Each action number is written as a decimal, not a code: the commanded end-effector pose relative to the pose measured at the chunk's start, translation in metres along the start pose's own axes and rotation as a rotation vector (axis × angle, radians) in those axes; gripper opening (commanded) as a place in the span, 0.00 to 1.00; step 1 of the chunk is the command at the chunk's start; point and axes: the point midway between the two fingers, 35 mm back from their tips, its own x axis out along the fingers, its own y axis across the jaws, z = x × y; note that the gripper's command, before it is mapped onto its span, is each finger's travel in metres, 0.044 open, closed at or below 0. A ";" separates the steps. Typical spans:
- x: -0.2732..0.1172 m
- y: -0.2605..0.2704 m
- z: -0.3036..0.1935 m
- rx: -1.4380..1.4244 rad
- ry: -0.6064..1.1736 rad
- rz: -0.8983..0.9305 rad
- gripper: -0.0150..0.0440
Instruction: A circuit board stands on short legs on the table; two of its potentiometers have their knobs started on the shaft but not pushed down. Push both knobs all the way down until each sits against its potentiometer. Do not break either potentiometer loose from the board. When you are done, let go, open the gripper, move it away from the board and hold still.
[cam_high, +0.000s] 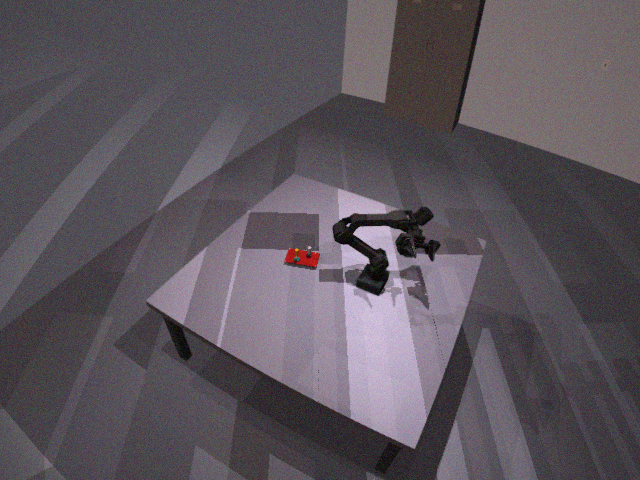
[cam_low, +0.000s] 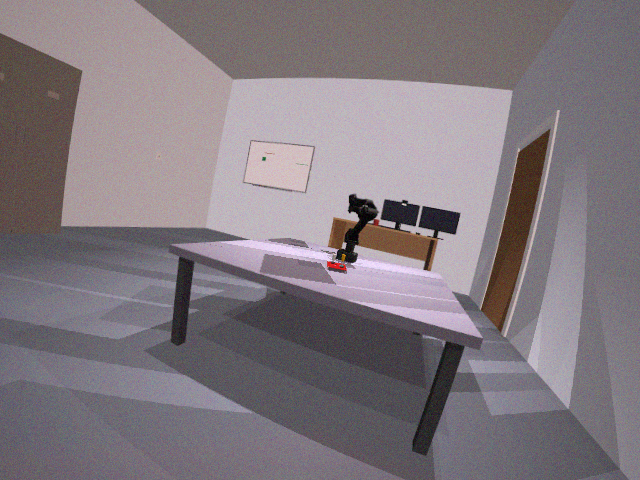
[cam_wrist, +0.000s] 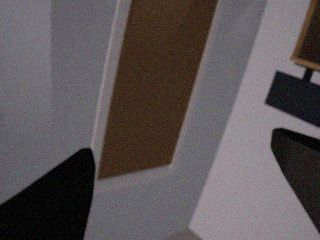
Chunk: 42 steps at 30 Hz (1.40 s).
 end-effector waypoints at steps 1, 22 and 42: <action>0.000 -0.001 0.000 0.001 0.001 -0.006 0.89; -0.099 -0.105 -0.017 0.081 -0.020 -0.673 0.25; -0.269 -0.136 0.010 0.034 -0.225 -1.292 0.25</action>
